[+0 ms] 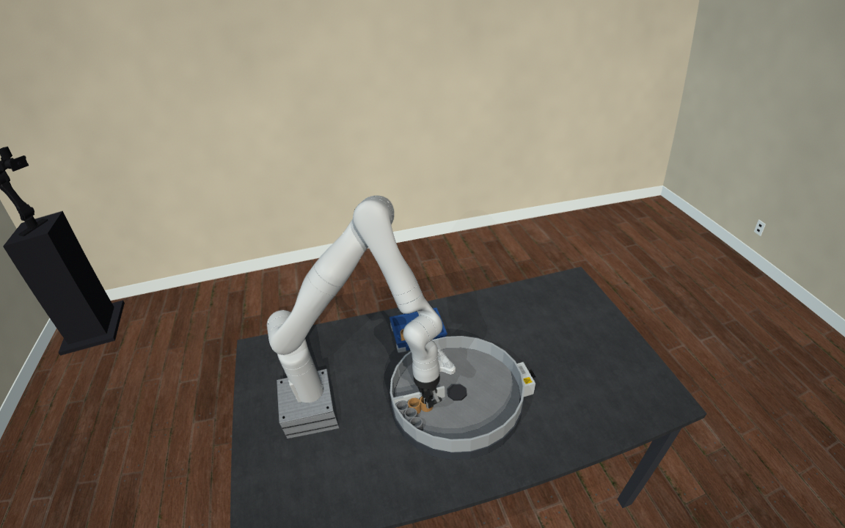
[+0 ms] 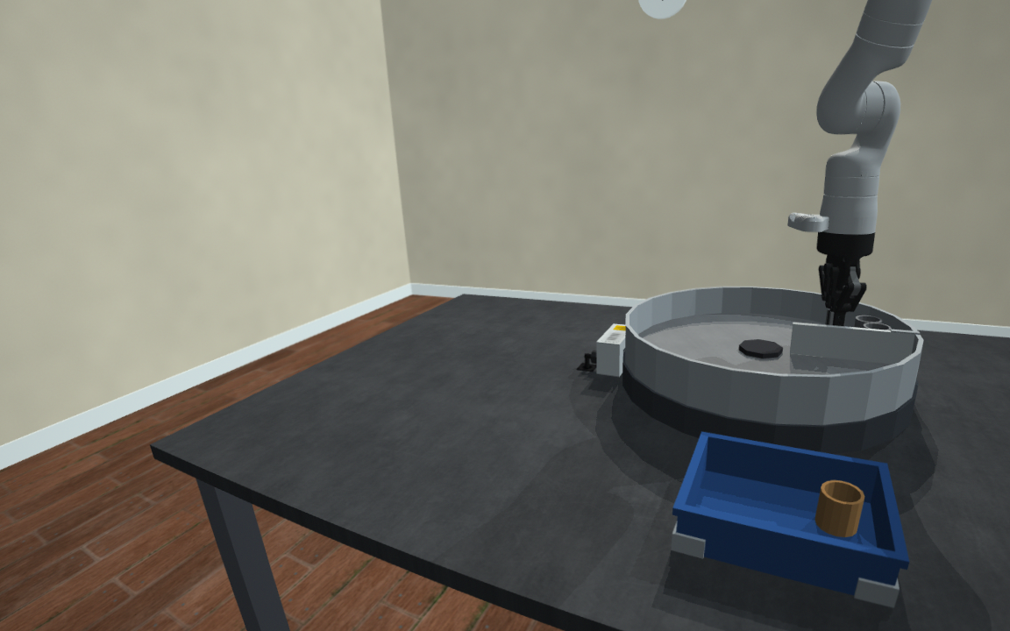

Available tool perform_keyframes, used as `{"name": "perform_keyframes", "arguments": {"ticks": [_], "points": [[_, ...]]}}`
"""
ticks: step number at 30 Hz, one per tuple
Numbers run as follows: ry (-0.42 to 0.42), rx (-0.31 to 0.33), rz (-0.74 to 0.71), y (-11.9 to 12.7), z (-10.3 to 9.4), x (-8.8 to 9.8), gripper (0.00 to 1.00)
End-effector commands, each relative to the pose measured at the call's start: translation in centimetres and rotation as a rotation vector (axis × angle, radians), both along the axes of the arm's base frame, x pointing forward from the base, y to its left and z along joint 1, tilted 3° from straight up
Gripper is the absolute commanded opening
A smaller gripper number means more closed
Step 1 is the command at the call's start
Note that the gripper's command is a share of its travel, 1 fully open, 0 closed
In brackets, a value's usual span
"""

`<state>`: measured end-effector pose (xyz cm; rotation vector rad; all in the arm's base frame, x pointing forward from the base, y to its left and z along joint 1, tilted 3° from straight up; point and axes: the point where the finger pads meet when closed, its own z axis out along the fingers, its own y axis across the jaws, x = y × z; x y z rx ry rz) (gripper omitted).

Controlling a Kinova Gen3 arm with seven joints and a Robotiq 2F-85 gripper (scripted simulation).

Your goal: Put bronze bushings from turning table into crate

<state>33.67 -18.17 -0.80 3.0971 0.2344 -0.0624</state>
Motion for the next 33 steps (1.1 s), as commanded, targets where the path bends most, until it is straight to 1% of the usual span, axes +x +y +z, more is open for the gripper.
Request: {"name": "perform_keyframes", "arguments": {"ticks": [1,4,33], "points": [[0.0,0.005,0.003,0.3,0.01,0.03,0.0],[-0.001,0.0,0.0,0.0,0.05,0.04,0.0],[-0.002,0.0,0.0,-0.03,0.05,0.04,0.0]]}}
